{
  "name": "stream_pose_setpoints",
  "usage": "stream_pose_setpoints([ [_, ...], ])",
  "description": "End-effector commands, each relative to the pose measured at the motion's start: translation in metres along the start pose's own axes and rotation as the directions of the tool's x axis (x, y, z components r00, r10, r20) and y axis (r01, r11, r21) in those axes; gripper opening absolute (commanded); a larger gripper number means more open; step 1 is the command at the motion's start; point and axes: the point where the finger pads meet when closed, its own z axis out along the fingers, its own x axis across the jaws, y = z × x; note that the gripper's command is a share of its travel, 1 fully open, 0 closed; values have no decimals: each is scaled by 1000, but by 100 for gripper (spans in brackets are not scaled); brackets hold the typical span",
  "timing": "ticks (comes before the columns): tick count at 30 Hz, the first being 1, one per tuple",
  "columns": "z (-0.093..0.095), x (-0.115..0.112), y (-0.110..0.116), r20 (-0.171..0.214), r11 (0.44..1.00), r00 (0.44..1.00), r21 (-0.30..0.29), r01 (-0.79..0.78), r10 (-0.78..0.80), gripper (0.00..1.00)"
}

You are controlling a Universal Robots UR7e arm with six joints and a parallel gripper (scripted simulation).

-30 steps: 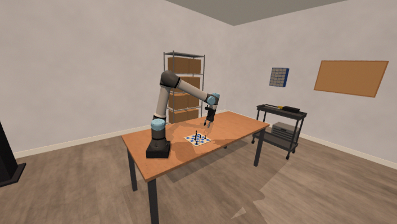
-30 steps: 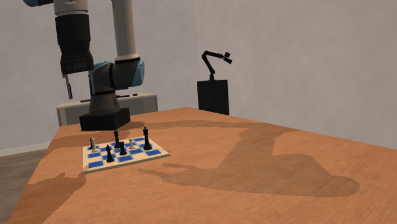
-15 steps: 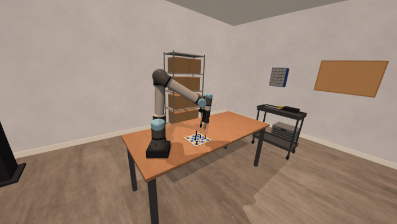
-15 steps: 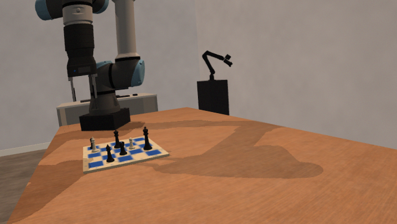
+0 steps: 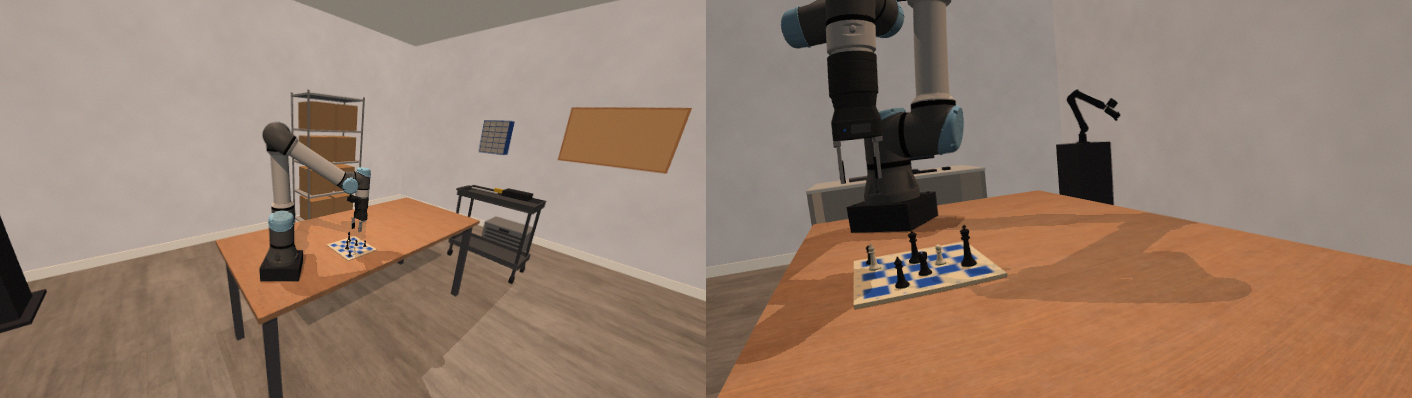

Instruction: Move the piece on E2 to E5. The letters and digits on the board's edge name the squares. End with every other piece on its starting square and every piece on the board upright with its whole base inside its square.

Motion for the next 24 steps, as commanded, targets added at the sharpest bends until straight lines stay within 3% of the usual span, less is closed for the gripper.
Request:
stream_pose_setpoints([
  [1,1,1,-3,4,1000,1000,-10,2,-2,100],
  [24,5,1,-5,6,1000,1000,-14,2,-2,100],
])
